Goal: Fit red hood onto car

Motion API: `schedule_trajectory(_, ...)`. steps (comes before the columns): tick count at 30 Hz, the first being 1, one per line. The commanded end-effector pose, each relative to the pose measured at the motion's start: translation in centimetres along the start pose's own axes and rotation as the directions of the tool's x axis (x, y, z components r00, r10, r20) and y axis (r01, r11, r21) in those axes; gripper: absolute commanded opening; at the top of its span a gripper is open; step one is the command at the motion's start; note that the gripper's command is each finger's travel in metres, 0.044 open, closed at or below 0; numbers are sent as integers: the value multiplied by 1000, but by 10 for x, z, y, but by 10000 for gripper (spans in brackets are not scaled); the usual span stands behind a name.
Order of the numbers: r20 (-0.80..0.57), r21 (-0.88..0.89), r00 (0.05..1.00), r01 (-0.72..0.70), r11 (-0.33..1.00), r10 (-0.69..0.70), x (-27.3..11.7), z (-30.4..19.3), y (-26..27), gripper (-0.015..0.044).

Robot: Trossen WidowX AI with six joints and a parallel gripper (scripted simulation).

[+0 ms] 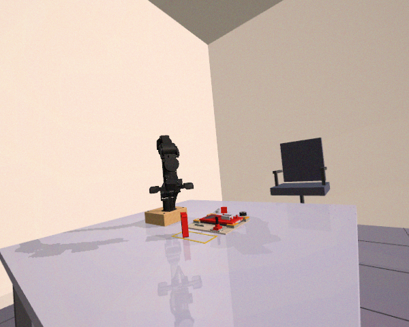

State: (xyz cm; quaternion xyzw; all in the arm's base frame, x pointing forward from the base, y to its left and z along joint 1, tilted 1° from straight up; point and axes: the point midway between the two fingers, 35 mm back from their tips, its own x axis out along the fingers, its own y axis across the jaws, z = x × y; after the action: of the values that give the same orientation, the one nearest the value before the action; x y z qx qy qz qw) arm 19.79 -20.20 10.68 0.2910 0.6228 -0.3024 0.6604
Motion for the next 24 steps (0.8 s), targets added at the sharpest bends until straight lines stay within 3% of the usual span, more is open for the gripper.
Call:
schedule_trajectory(1,-13,21,1000,6,1000,-6,4,-2,-4,0)
schedule_trajectory(13,-13,21,1000,6,1000,-6,47,-3,-4,0)
schedule_trajectory(24,-13,21,1000,6,1000,-6,48,-3,-3,0)
